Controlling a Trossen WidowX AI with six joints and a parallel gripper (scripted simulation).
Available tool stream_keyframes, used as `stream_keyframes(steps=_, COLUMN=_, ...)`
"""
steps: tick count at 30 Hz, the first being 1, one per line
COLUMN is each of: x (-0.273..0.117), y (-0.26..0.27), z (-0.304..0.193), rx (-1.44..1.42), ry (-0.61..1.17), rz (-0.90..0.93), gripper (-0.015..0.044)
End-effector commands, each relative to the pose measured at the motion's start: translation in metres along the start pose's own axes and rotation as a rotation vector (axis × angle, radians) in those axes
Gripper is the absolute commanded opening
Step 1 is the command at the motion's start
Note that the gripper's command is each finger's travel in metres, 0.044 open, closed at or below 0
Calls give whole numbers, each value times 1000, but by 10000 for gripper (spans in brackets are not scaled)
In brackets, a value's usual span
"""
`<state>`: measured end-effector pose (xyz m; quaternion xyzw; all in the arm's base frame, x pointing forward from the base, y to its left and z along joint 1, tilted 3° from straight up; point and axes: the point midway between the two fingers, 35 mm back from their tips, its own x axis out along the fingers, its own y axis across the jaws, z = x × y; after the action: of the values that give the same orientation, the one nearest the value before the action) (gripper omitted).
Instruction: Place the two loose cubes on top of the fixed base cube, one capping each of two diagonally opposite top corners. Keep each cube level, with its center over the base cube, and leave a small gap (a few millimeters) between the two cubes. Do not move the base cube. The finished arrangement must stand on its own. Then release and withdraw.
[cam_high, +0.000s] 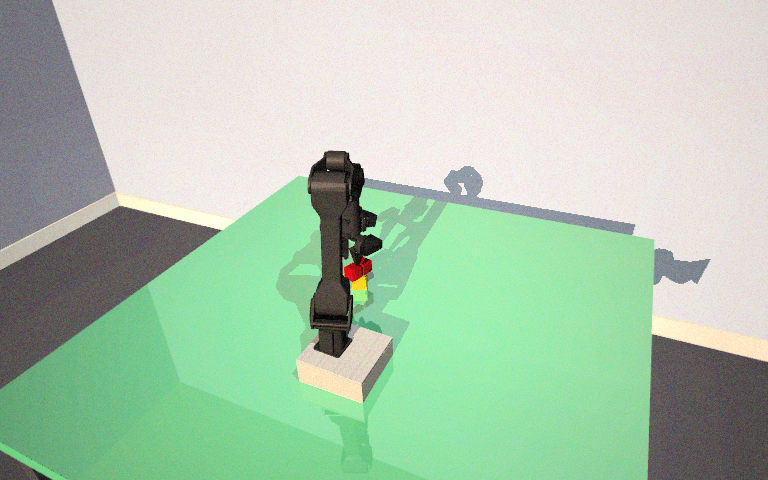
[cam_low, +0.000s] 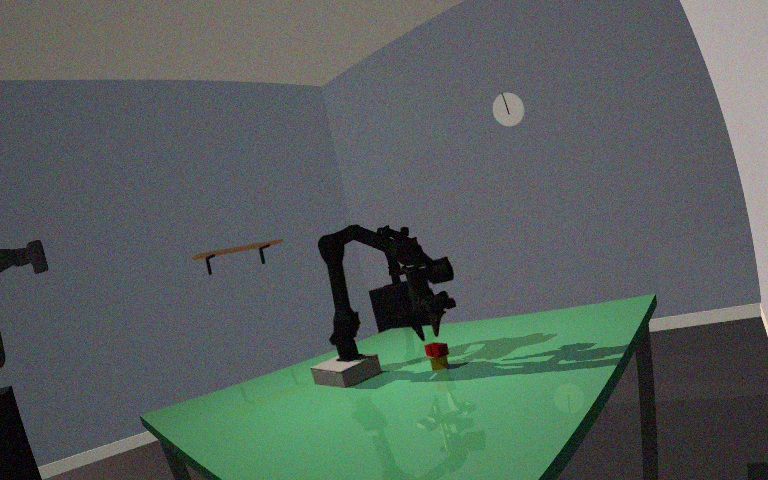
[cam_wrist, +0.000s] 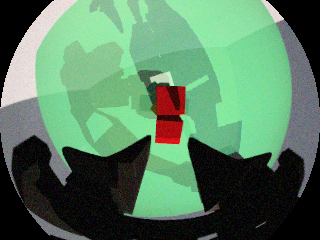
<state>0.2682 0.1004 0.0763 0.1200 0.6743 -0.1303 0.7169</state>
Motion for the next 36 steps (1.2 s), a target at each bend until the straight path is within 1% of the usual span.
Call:
stream_keyframes(steps=1, x=-8, y=1, z=1, rx=4, ry=-5, rz=5, gripper=205)
stream_keyframes(steps=19, x=-35, y=1, z=0, rx=4, ry=-5, rz=5, gripper=205)
stream_keyframes(steps=22, x=-35, y=1, z=0, rx=4, ry=-5, rz=5, gripper=205)
stream_keyframes(steps=26, x=-34, y=8, z=-4, rx=0, ry=-3, rz=4, gripper=310)
stream_keyframes(steps=29, x=-35, y=42, z=-24, rx=0, ry=0, rz=8, gripper=389)
stream_keyframes(steps=30, x=-36, y=53, z=-32, rx=0, ry=1, rz=9, gripper=400)
stream_keyframes(steps=33, x=-37, y=84, z=-60, rx=0, ry=4, rz=12, gripper=400)
stream_keyframes(steps=36, x=-37, y=90, z=-66, rx=1, ry=4, rz=12, gripper=400)
